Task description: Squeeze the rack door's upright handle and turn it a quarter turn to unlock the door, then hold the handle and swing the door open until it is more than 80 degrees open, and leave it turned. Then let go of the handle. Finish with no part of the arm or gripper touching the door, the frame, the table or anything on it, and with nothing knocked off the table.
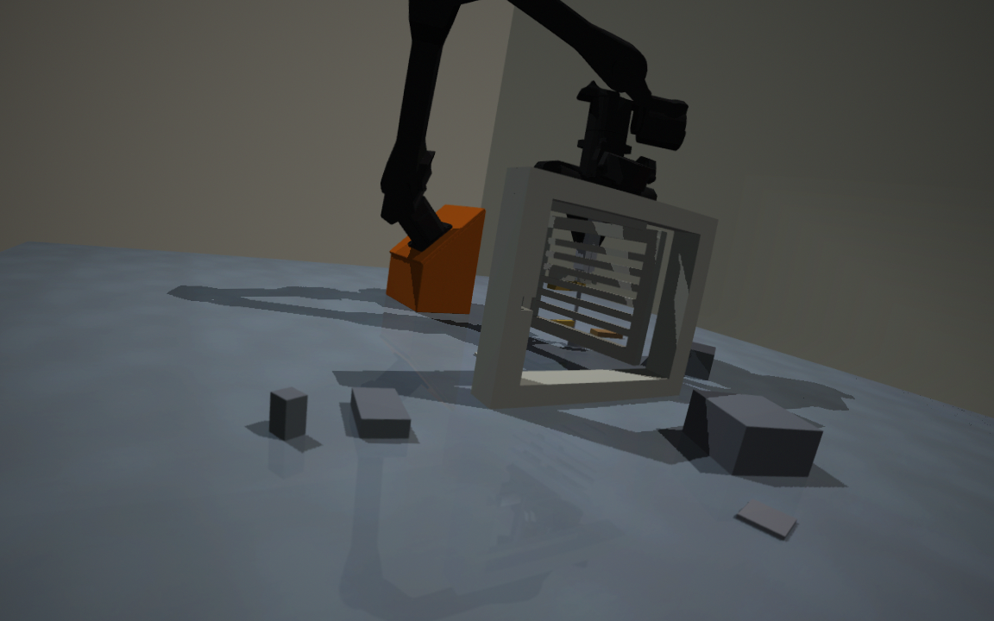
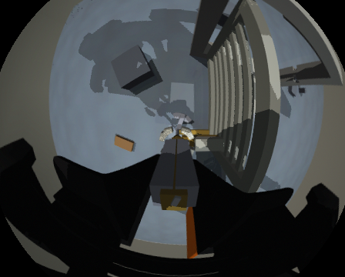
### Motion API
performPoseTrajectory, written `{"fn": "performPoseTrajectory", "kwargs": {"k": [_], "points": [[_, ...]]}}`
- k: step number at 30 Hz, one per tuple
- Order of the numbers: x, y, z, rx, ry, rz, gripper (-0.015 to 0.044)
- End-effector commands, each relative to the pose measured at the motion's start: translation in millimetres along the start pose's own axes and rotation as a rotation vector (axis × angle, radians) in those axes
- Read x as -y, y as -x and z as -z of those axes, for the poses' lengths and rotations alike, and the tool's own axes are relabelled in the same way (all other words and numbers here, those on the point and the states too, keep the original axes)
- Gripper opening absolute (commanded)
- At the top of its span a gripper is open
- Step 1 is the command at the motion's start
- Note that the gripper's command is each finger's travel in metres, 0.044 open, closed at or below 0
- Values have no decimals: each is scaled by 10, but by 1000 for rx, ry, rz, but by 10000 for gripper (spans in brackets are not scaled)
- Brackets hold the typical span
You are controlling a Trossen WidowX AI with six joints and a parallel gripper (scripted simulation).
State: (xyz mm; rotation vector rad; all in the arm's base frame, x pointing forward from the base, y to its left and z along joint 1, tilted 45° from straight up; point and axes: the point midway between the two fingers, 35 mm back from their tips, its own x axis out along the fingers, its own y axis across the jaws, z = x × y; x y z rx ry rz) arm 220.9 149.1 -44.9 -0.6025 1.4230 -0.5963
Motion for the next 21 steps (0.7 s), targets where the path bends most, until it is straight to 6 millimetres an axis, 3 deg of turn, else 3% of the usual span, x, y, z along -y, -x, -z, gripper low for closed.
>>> {"fn": "performPoseTrajectory", "kwargs": {"k": [1,9,21], "points": [[-107,5,-30,0,-78,-3,25],[-276,6,-76,0,-184,-4,25],[-280,6,-76,0,-186,-4,25]]}}
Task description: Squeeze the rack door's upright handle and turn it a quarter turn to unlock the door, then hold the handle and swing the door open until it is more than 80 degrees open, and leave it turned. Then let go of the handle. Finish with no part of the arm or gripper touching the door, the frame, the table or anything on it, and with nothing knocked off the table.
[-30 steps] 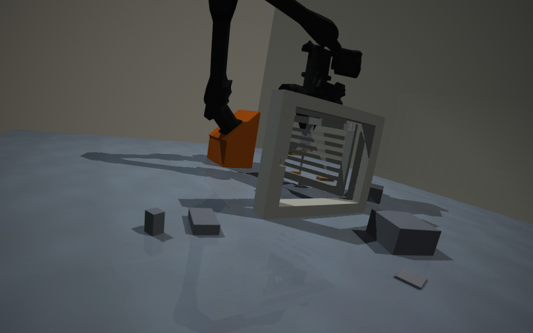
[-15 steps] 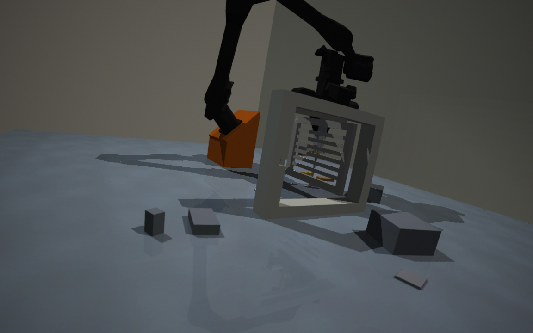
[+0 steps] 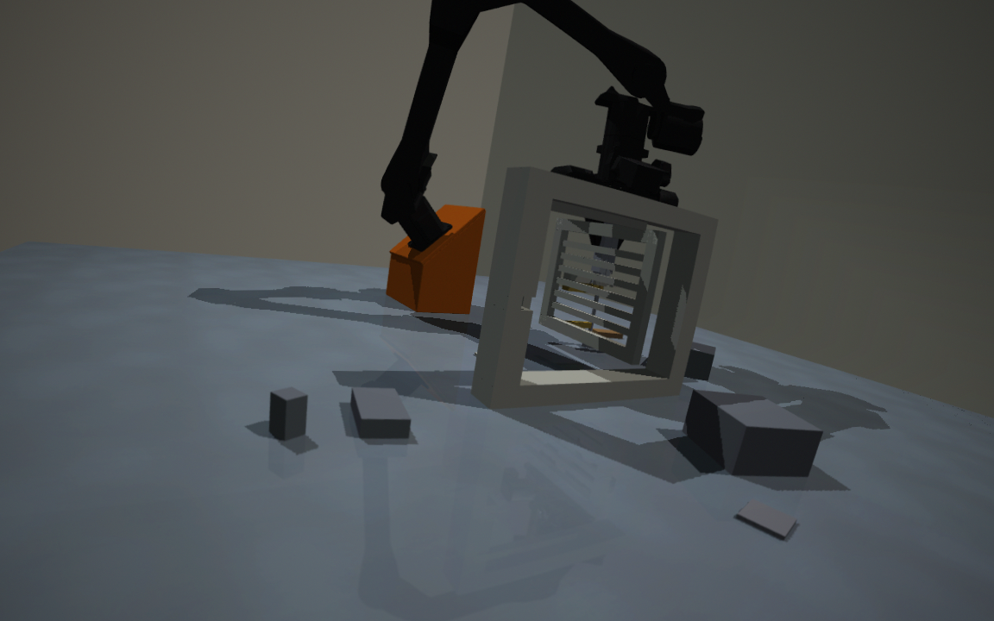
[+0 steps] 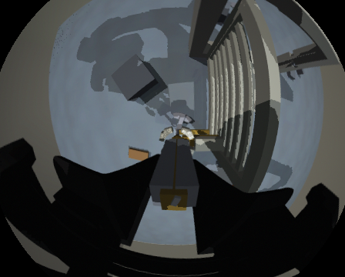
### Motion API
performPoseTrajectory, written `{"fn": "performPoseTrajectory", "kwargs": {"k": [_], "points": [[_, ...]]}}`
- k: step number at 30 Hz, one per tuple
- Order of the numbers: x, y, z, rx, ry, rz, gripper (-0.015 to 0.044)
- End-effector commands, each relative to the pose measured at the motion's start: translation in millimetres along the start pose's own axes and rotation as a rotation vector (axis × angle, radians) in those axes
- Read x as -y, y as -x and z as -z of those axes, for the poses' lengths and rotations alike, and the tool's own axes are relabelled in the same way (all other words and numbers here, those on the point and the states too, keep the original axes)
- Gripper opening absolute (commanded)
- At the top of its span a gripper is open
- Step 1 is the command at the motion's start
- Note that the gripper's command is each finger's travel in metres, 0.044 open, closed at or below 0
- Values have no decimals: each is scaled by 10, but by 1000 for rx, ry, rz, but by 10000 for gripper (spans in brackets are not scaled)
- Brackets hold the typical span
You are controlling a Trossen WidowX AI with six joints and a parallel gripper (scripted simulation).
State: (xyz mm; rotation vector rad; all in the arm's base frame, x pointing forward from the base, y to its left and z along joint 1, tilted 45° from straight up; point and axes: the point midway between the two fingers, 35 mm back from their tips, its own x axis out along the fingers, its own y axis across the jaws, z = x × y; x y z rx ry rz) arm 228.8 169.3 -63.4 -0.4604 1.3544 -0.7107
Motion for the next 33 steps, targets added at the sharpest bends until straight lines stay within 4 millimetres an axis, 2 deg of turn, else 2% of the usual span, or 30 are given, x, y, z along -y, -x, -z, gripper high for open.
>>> {"fn": "performPoseTrajectory", "kwargs": {"k": [1,11,12,33], "points": [[-4,2,-1,-1,-10,-1,25],[-4,2,-1,-1,-10,-1,288],[-4,2,-1,-1,-10,-1,297],[-23,279,-12,-1,-9,-2,297]]}}
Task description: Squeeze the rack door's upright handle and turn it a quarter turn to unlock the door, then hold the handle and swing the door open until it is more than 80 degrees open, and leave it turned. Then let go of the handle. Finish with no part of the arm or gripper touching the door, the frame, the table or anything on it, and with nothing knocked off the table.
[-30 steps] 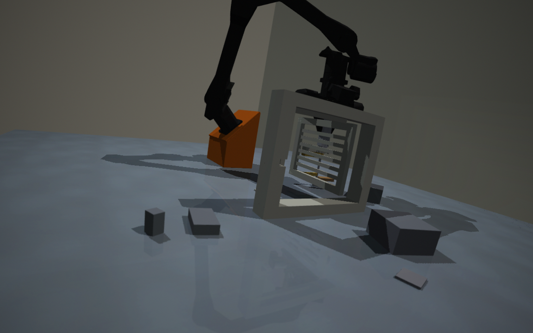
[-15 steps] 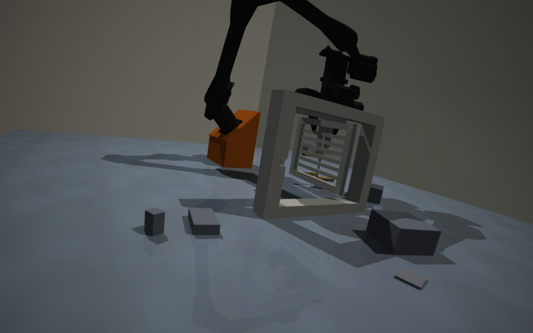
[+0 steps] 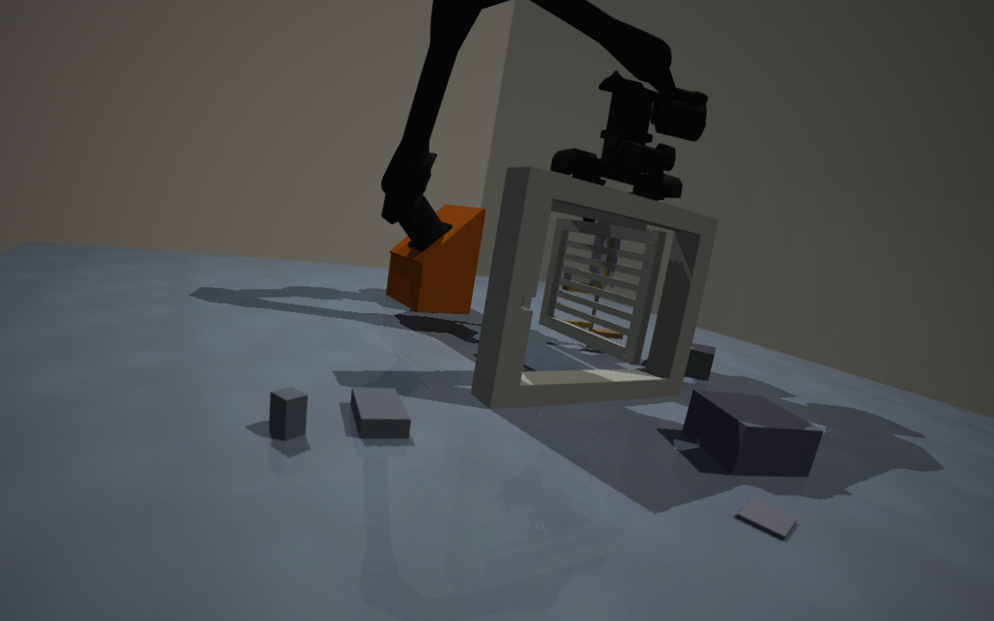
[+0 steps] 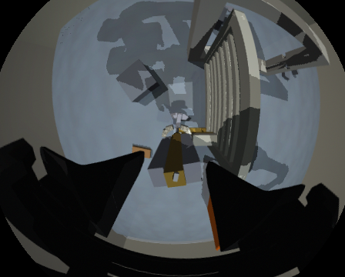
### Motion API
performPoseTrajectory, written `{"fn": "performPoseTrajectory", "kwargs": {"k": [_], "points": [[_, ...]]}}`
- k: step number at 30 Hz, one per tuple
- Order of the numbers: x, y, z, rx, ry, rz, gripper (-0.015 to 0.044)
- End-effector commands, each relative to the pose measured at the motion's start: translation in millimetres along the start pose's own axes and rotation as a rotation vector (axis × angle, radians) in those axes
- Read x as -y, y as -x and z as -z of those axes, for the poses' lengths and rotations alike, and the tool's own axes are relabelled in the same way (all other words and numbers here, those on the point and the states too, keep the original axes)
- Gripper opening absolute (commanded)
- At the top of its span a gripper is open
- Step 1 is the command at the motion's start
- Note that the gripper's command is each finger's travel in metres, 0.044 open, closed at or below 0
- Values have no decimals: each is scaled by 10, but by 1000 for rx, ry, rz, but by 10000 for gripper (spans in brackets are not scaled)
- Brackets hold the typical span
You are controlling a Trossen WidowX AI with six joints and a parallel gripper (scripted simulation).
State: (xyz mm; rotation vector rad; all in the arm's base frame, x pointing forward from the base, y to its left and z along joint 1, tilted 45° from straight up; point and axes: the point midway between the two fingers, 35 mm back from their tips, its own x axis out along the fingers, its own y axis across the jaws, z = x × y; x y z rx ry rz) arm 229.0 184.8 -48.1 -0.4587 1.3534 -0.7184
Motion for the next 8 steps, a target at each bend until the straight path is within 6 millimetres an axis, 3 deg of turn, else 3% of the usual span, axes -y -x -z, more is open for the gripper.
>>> {"fn": "performPoseTrajectory", "kwargs": {"k": [1,8], "points": [[-17,76,2,1,-3,-7,297],[-18,176,4,1,-2,-8,297]]}}
